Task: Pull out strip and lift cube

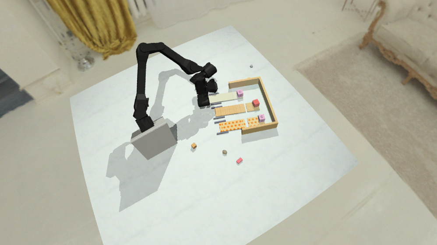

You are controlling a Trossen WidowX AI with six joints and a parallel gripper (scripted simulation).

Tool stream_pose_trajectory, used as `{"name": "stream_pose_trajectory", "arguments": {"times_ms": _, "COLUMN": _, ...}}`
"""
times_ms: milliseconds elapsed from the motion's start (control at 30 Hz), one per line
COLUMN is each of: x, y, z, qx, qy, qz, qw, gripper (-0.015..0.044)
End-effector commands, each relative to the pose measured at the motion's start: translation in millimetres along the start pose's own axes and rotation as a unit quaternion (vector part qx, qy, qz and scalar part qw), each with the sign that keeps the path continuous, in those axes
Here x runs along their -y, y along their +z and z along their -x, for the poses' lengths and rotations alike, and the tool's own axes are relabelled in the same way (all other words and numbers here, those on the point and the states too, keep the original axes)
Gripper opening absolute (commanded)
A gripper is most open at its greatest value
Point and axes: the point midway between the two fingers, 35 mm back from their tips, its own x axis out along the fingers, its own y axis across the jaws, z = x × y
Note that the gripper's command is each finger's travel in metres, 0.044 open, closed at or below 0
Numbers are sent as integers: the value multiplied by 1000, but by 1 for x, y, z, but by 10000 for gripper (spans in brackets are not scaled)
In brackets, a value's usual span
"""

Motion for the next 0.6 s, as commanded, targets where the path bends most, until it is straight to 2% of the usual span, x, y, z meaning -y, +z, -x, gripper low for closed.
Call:
{"name": "stream_pose_trajectory", "arguments": {"times_ms": 0, "x": 2, "y": -14, "z": -5, "qx": -11, "qy": -5, "qz": -1, "qw": 1000, "gripper": 0}}
{"name": "stream_pose_trajectory", "arguments": {"times_ms": 567, "x": 3, "y": -40, "z": -5, "qx": -11, "qy": -5, "qz": -2, "qw": 1000, "gripper": 0}}
